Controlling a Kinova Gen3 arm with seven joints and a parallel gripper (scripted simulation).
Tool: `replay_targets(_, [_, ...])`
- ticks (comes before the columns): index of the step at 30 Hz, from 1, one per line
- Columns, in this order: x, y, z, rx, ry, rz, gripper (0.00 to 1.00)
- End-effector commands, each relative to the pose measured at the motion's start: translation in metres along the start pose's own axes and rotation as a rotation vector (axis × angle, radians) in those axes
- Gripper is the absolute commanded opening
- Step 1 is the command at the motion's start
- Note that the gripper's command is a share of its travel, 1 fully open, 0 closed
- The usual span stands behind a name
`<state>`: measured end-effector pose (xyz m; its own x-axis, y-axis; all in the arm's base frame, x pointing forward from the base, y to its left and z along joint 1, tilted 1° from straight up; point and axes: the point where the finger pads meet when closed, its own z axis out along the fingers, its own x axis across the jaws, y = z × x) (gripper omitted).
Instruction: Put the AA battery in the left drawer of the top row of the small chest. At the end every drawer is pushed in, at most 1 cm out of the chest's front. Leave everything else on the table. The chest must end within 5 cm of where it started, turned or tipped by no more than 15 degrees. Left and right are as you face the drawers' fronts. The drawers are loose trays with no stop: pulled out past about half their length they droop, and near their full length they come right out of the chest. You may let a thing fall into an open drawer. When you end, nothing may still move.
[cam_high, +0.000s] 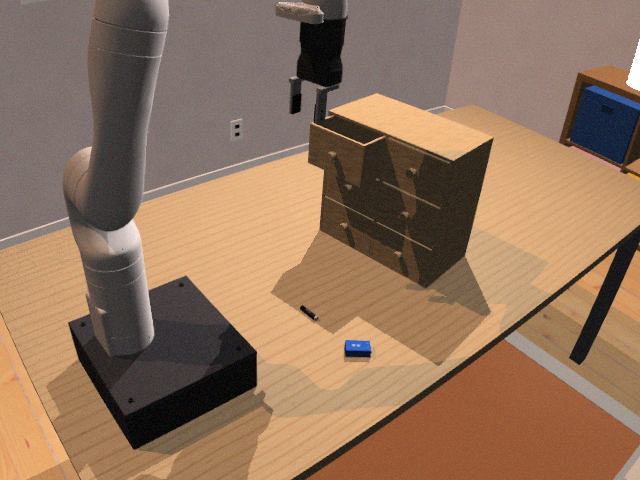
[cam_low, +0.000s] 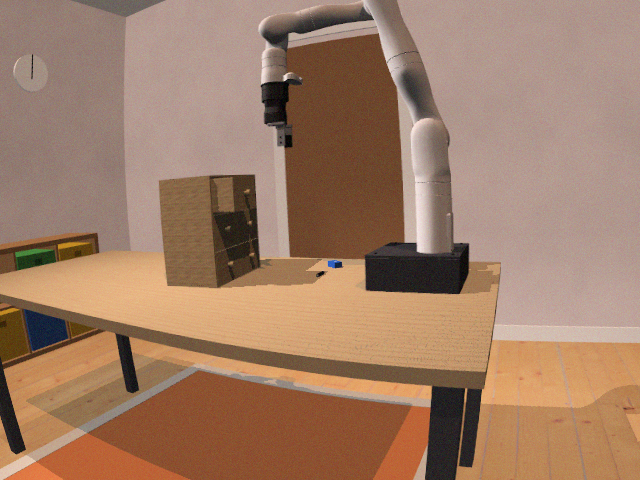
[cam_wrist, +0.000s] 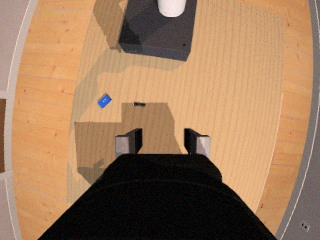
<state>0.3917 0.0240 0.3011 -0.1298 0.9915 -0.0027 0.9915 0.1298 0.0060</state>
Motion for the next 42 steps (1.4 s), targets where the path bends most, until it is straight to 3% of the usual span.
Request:
replay_targets(1, [-0.002, 0.0, 0.0, 0.004, -0.006, 0.004, 1.0])
replay_targets(26, [-0.001, -0.002, 0.0, 0.0, -0.006, 0.004, 1.0])
replay_targets(28, [0.004, -0.014, 0.0, -0.002, -0.005, 0.004, 1.0])
replay_targets(34, [0.023, -0.084, 0.004, -0.001, -0.006, 0.02, 1.0])
replay_targets(42, [0.024, -0.092, 0.006, 0.002, -0.006, 0.004, 1.0])
